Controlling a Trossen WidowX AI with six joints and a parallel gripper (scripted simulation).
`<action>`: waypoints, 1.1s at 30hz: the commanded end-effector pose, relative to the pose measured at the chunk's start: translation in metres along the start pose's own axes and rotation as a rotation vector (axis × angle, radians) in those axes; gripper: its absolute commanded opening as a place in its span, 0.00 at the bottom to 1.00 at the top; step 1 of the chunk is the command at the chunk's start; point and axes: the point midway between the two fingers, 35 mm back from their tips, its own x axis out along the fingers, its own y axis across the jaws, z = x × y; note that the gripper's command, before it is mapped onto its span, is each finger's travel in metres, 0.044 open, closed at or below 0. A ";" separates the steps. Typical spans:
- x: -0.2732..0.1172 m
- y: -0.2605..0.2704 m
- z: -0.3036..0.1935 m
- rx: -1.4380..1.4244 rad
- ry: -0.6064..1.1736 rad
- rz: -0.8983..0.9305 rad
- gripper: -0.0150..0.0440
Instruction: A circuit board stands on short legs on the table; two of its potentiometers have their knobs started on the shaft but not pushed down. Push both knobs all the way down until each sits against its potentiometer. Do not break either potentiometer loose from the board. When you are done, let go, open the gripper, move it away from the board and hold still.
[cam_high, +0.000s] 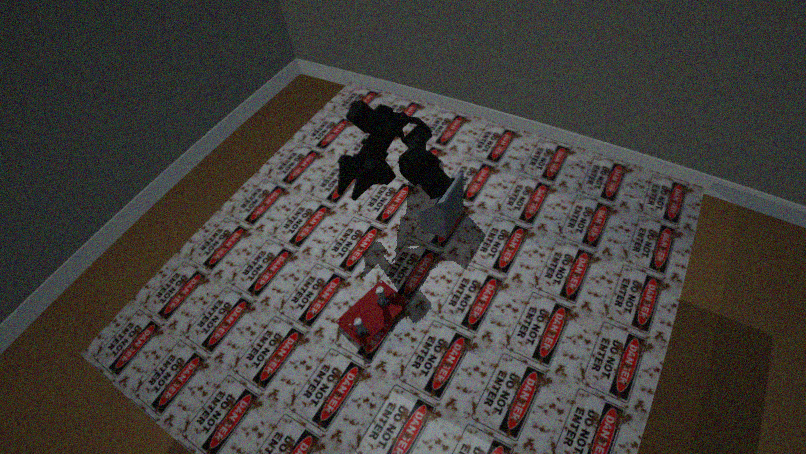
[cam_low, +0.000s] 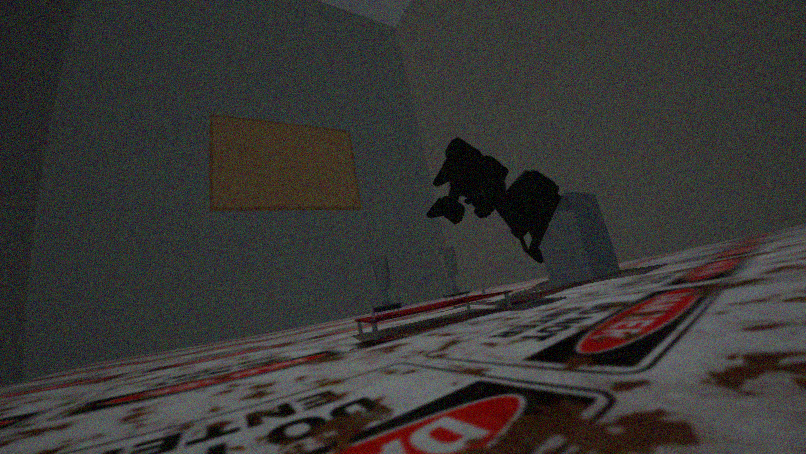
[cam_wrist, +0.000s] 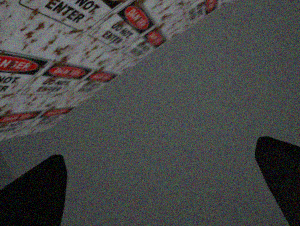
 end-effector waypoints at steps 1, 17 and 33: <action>0.000 0.000 0.000 0.004 0.000 -0.002 0.89; 0.006 -0.020 -0.017 0.380 -0.124 -0.035 0.25; 0.024 -0.044 -0.029 0.806 -0.296 0.103 0.25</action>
